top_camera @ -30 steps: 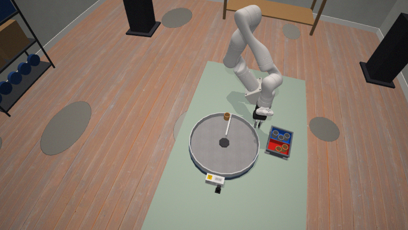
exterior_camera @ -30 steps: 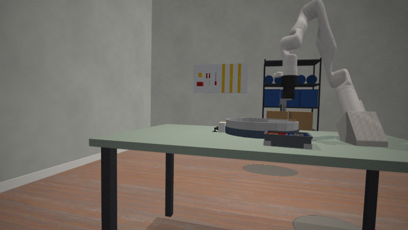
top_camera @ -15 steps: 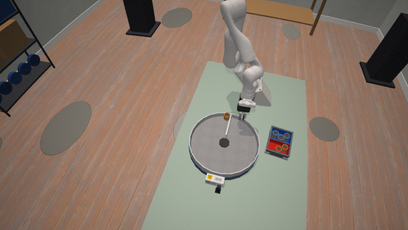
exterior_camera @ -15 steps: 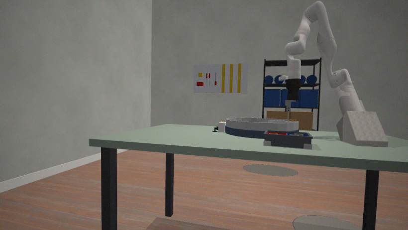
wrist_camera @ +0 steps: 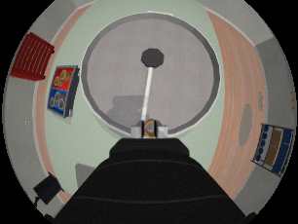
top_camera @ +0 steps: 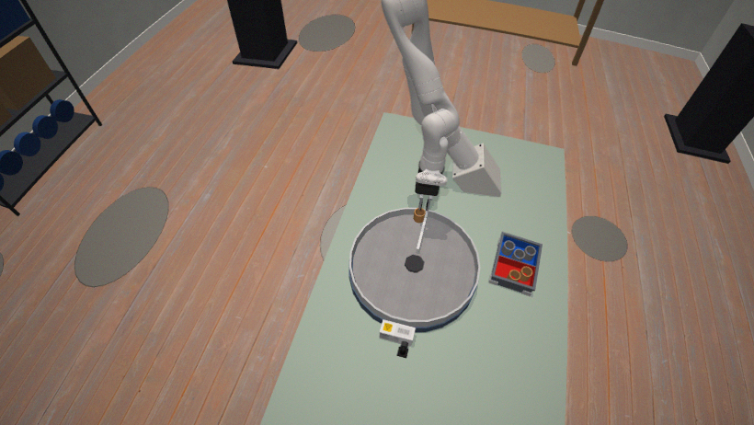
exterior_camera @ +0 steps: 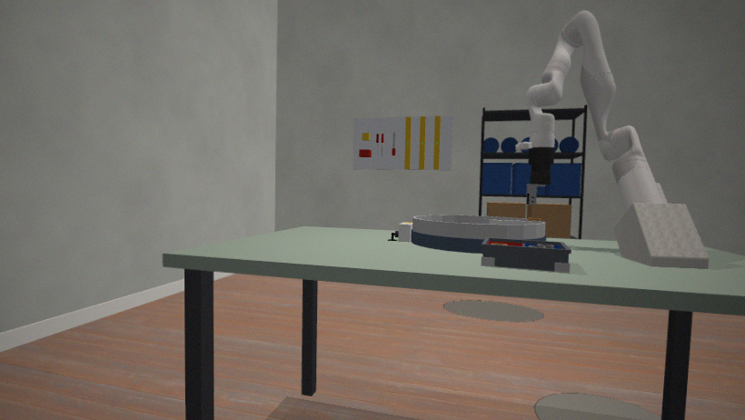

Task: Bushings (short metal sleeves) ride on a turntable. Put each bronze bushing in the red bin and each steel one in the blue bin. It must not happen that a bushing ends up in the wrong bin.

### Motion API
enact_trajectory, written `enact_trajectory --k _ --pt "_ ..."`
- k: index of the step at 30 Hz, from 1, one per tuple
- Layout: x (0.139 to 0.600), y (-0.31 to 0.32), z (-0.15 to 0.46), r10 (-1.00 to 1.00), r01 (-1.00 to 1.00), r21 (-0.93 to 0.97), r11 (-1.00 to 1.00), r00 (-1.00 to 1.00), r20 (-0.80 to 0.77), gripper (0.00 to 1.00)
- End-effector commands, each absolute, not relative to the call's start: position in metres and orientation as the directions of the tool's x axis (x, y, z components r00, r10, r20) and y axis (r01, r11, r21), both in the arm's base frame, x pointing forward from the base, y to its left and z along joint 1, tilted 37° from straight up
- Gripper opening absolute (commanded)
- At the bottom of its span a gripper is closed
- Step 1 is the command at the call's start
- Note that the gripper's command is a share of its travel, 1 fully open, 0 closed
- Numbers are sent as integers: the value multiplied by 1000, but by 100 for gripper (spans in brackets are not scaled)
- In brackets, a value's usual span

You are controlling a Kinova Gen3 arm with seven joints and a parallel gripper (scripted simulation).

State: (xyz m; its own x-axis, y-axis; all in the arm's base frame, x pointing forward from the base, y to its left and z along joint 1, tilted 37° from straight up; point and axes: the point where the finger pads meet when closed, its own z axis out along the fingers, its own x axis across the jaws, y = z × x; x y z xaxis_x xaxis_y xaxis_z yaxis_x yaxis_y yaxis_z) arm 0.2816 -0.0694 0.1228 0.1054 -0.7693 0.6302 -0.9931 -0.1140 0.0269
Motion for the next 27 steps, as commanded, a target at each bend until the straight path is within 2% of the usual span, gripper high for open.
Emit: enact_trajectory --k 1,27 --pt "269 -85 140 -789 -994 12 -108 93 607 45" --pt "270 -102 119 -788 -994 13 -107 93 608 45"
